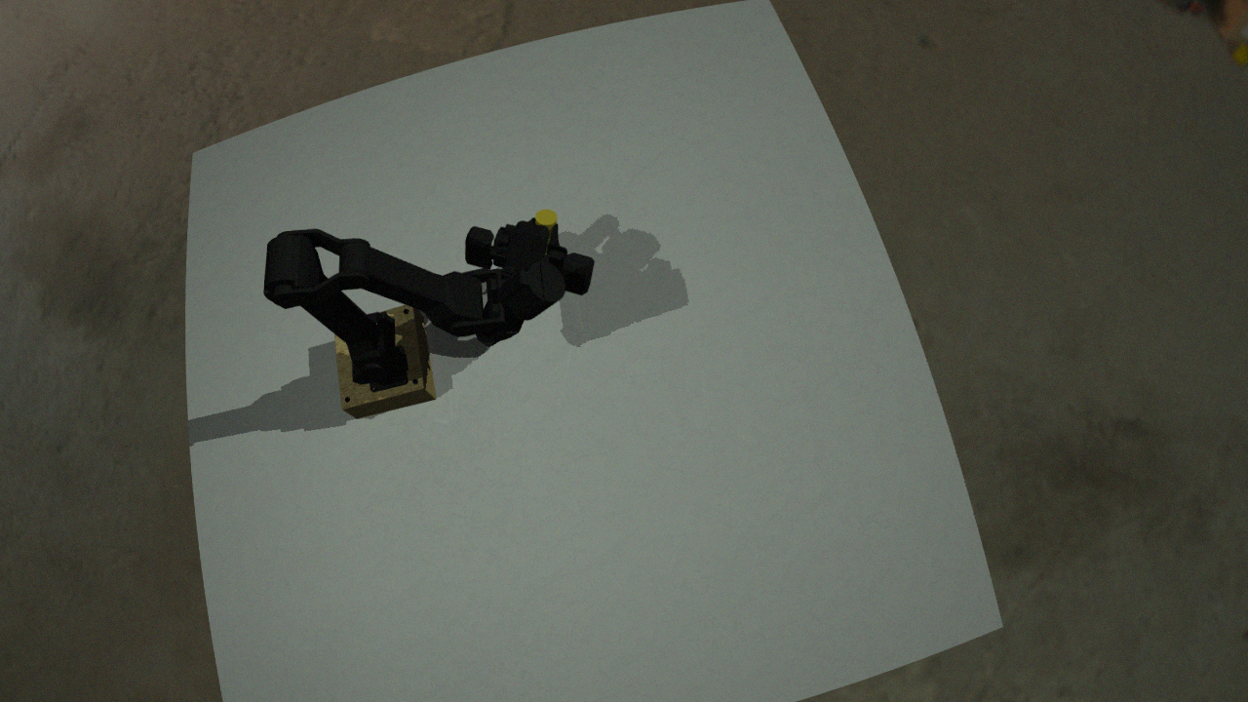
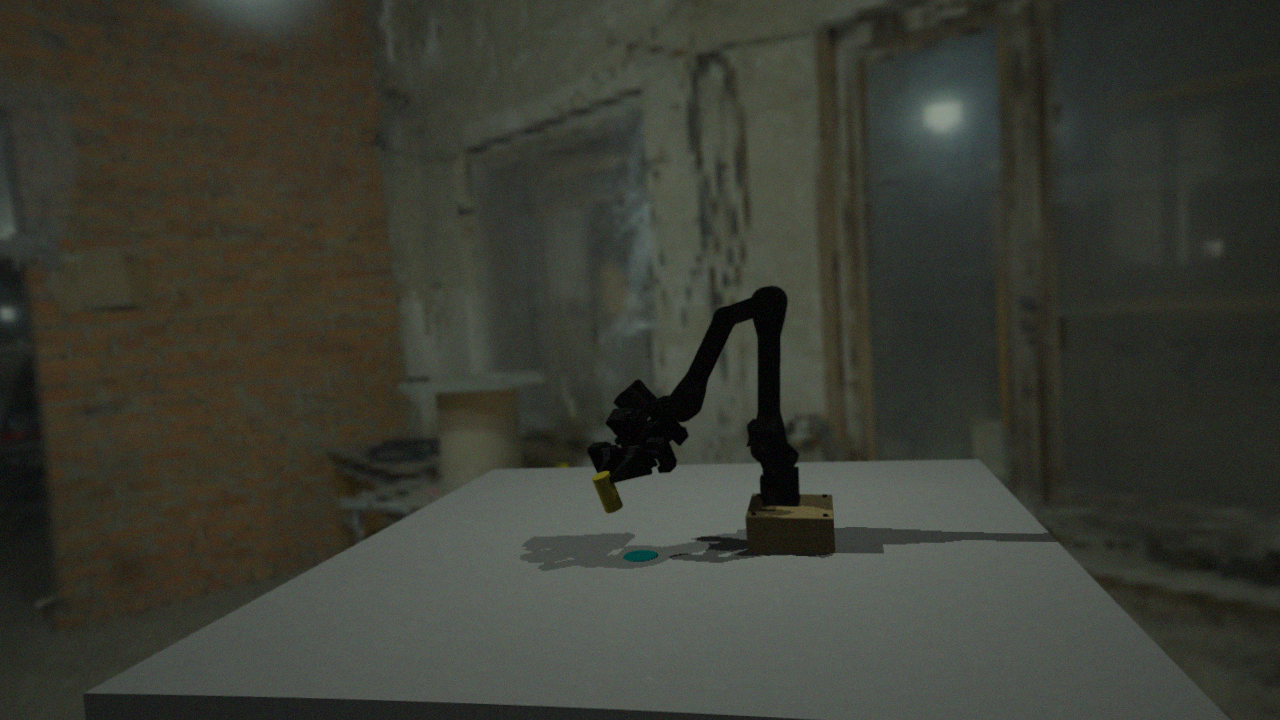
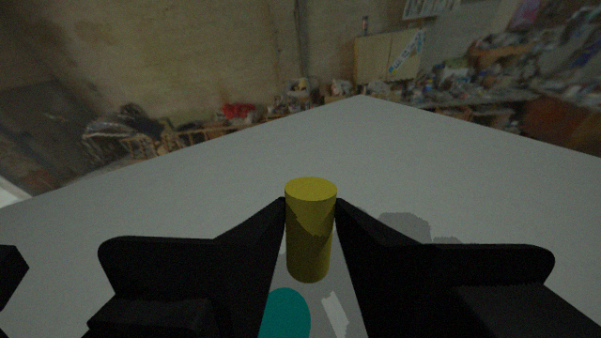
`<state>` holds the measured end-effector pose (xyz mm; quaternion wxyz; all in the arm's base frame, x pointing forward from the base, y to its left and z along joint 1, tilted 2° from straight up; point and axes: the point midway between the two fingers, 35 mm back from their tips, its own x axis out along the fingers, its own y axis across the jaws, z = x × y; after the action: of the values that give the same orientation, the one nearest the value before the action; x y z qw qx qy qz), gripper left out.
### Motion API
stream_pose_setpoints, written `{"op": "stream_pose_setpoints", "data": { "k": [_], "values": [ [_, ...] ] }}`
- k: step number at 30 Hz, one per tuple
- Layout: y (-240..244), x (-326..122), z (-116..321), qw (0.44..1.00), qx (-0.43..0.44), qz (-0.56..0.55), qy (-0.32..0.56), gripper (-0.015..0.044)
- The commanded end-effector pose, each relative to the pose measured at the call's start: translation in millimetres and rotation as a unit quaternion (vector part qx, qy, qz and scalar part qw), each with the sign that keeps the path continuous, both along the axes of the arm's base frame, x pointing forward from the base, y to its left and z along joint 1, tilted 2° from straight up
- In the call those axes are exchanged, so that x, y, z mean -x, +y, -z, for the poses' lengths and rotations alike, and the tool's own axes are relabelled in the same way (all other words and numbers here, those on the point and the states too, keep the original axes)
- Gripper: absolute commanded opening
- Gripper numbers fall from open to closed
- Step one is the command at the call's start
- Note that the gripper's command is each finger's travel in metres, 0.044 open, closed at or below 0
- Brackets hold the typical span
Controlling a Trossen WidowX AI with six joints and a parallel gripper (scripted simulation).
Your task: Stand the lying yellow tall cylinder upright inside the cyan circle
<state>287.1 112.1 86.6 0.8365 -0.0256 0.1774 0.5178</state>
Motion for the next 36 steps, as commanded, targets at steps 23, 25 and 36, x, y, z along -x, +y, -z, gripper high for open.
{"op": "stream_pose_setpoints", "data": {
  "k": [23,25,36],
  "values": [
    [-8.8,19.7,-7.8,0.998,-0.049,-0.016,-0.047,0.0105],
    [-9.4,21.4,-8.4,0.997,-0.053,-0.017,-0.051,0.0105],
    [-12.7,31.9,-11.7,0.995,-0.069,-0.027,-0.072,0.0105]
  ]
}}
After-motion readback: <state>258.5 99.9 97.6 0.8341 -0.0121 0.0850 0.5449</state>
